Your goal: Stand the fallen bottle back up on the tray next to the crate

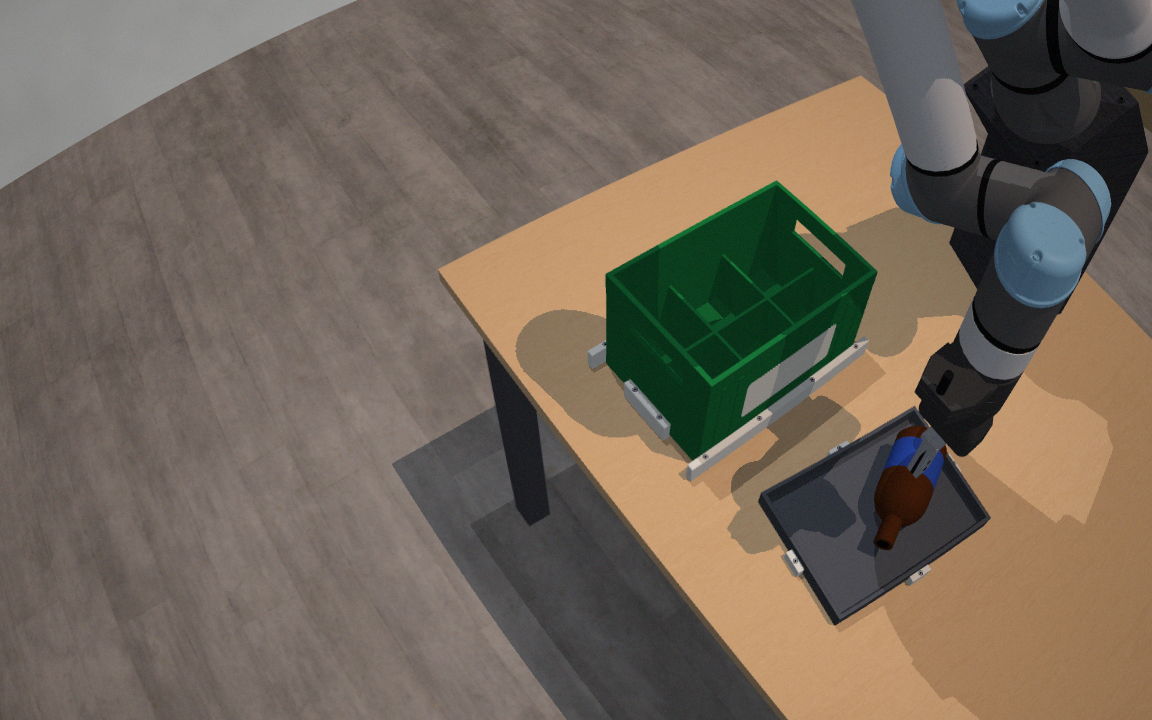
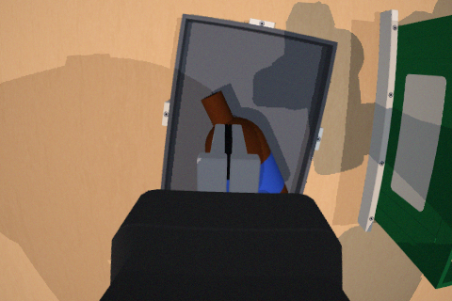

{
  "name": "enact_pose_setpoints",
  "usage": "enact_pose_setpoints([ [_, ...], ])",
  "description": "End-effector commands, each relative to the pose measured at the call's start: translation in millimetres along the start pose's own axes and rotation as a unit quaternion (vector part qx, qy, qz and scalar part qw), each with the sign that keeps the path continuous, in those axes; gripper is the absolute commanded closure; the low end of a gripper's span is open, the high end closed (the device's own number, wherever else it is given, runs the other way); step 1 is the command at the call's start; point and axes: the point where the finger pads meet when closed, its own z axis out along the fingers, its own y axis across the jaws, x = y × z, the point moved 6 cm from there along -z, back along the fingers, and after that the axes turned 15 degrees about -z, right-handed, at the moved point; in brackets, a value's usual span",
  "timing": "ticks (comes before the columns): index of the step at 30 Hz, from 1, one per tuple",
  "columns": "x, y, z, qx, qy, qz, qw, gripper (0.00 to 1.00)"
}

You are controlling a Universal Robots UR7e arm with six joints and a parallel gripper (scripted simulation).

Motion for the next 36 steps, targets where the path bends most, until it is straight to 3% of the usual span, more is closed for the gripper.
enact_pose_setpoints([
  [1, 4, 2, -1.1, -0.002, 0.000, 0.082, 0.997, 1.00],
  [5, 4, 3, -1.1, -0.002, 0.000, 0.099, 0.995, 1.00],
  [19, 4, 9, -0.9, -0.002, 0.000, 0.268, 0.964, 1.00],
  [22, 4, 9, -0.9, -0.002, 0.000, 0.269, 0.963, 1.00],
  [36, 2, 13, -0.8, -0.001, 0.000, 0.430, 0.903, 1.00],
])
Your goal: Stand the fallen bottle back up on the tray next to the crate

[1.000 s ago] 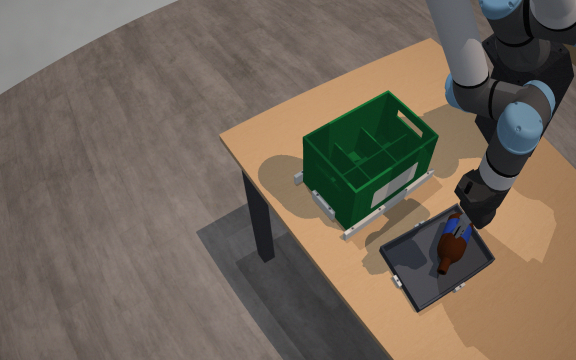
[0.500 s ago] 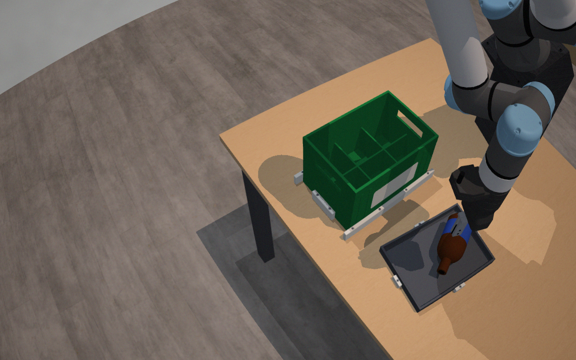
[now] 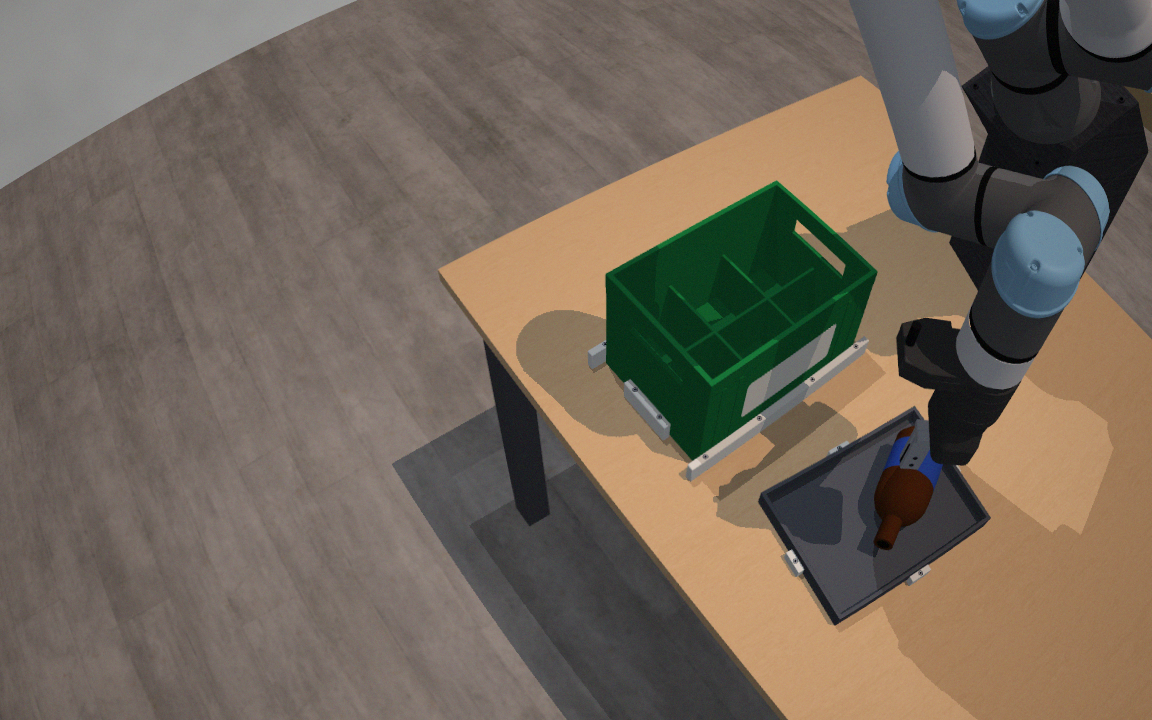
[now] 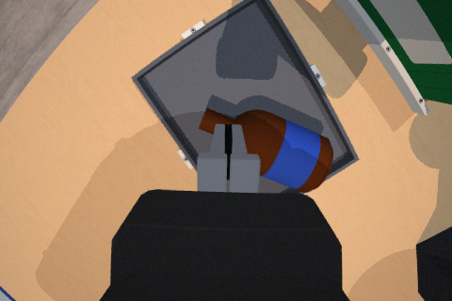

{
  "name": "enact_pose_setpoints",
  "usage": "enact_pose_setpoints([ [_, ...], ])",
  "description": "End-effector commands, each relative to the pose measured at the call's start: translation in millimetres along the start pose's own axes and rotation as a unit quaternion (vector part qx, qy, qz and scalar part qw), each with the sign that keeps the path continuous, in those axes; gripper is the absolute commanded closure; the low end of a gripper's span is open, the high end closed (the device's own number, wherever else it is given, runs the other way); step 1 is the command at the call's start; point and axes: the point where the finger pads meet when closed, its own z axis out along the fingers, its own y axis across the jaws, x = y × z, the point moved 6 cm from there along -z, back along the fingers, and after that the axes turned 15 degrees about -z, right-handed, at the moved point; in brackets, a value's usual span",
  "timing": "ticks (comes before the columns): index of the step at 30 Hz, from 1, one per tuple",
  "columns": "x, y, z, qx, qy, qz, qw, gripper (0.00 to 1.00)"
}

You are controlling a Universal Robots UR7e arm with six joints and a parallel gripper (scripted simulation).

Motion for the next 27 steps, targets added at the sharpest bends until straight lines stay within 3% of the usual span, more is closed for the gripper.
enact_pose_setpoints([
  [1, 1.7, -0.4, -1.2, -0.003, 0.001, 0.087, 0.996, 1.00],
  [20, 0.0, 2.4, -1.1, -0.002, 0.002, 0.261, 0.965, 1.00],
  [27, -1.8, 3.0, -1.1, -0.002, 0.002, 0.348, 0.938, 1.00],
])
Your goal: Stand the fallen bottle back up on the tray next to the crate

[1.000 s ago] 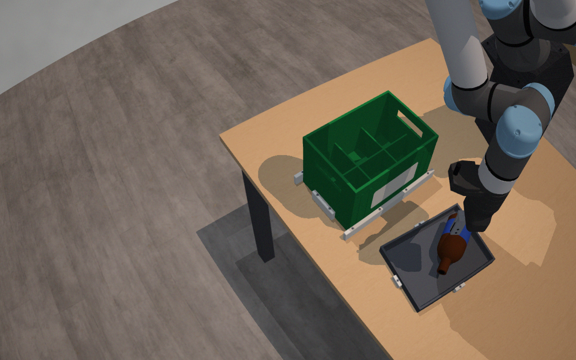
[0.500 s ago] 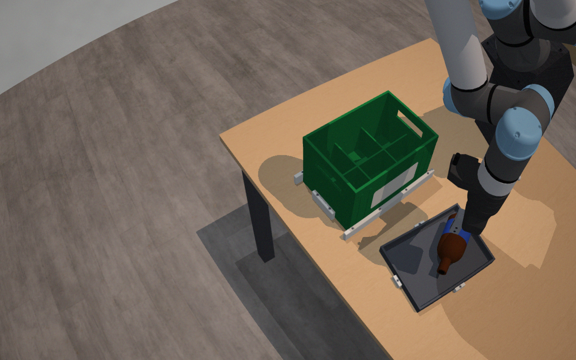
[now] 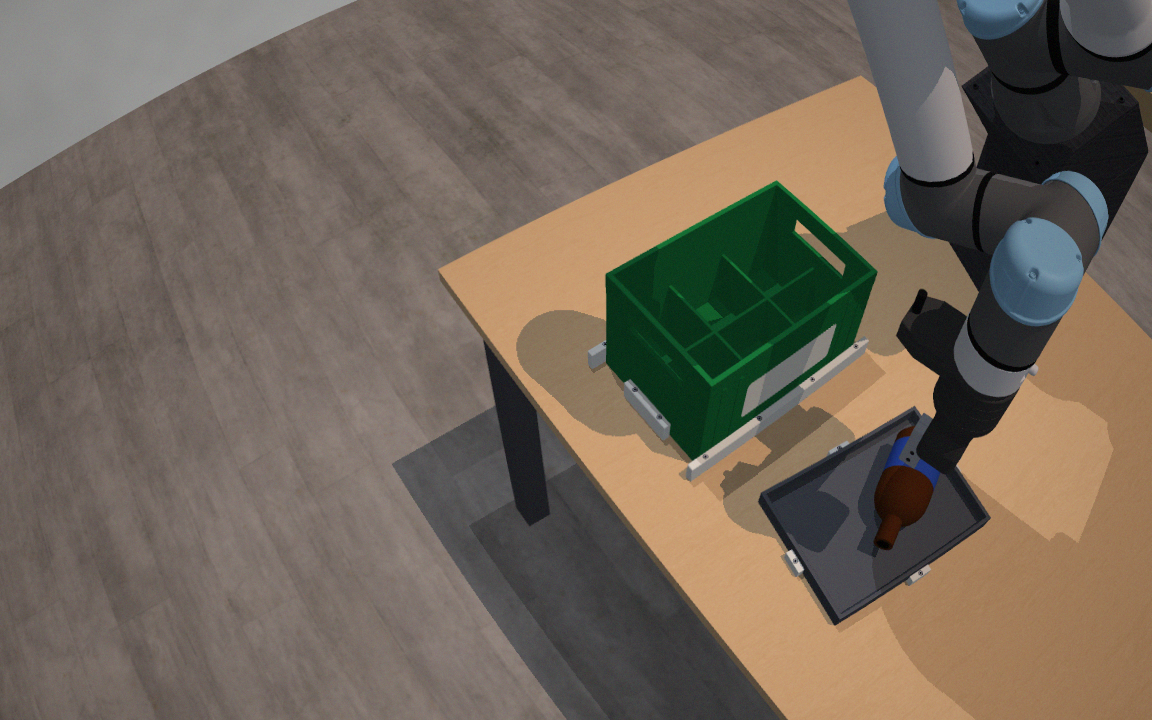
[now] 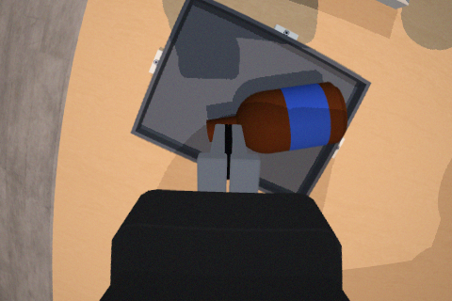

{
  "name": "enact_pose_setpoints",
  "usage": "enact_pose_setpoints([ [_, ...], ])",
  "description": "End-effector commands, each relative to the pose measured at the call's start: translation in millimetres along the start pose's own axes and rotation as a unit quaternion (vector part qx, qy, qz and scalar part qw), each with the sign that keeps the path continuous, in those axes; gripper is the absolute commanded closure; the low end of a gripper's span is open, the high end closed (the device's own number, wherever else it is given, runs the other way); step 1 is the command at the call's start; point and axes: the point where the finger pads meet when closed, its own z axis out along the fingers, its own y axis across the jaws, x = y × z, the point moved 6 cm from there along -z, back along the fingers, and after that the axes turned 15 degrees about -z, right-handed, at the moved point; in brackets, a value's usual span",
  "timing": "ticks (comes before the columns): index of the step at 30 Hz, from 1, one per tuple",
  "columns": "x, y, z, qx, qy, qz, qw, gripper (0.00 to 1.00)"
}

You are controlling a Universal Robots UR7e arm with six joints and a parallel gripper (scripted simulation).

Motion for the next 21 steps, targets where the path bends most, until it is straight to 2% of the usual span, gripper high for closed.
enact_pose_setpoints([
  [1, -0.9, -1.3, -1.2, -0.002, 0.003, 0.084, 0.996, 1.00],
  [8, -2.6, -0.3, -1.2, -0.001, 0.003, 0.162, 0.987, 1.00],
  [11, -2.8, -0.2, -1.2, -0.001, 0.003, 0.169, 0.986, 1.00],
  [21, -6.4, 0.5, -1.3, -0.001, 0.003, 0.286, 0.958, 1.00],
])
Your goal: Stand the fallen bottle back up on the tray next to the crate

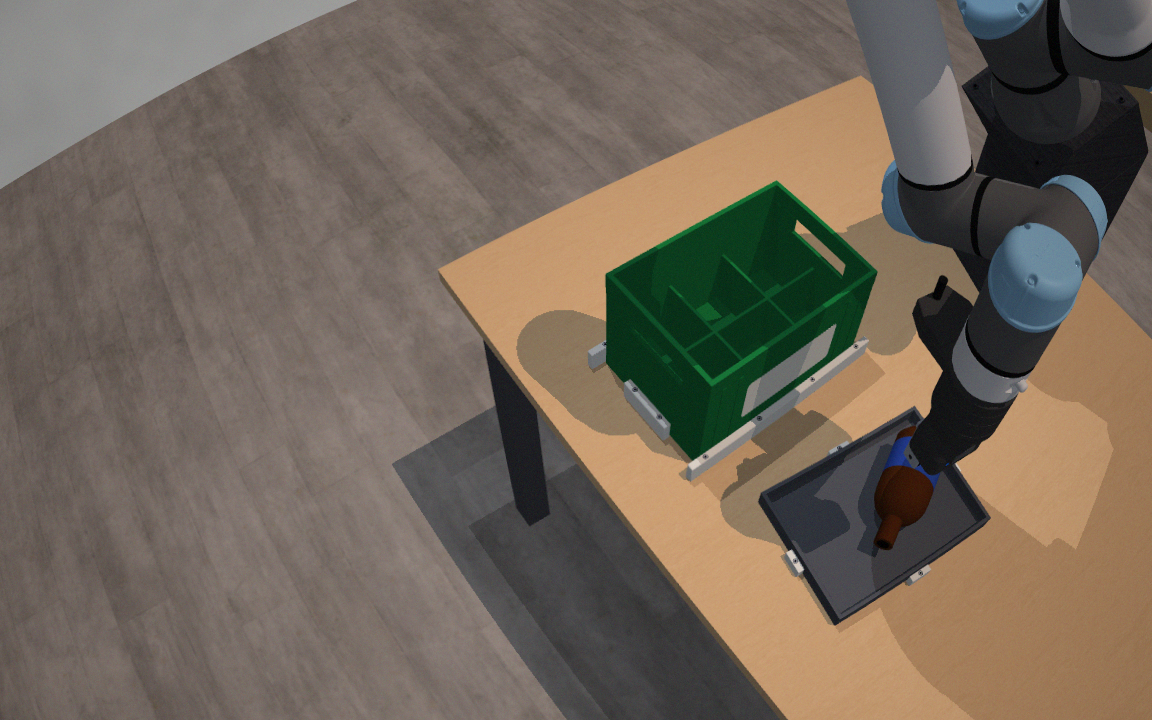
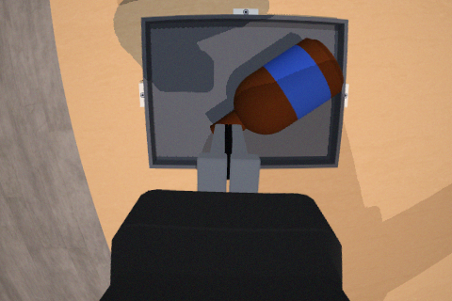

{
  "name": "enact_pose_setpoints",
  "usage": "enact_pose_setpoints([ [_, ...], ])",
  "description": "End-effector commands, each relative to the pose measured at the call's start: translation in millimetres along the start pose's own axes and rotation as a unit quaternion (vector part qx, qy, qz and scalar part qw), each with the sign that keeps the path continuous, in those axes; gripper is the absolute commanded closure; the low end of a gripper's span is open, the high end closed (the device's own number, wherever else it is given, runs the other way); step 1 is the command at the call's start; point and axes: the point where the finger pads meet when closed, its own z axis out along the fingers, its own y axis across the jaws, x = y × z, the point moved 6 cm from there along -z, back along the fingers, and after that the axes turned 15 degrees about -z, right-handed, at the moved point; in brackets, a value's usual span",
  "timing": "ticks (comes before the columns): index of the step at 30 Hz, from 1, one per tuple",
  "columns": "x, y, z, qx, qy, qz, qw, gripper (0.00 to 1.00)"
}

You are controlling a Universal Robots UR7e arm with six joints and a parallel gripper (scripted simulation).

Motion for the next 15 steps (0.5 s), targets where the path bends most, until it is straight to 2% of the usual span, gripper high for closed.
enact_pose_setpoints([
  [1, -3.2, -0.8, -1.2, 0.000, 0.003, 0.087, 0.996, 1.00],
  [7, -4.5, -0.2, -1.3, 0.000, 0.003, 0.126, 0.992, 1.00],
  [15, -8.5, 0.9, -1.4, 0.000, 0.003, 0.225, 0.974, 1.00],
])
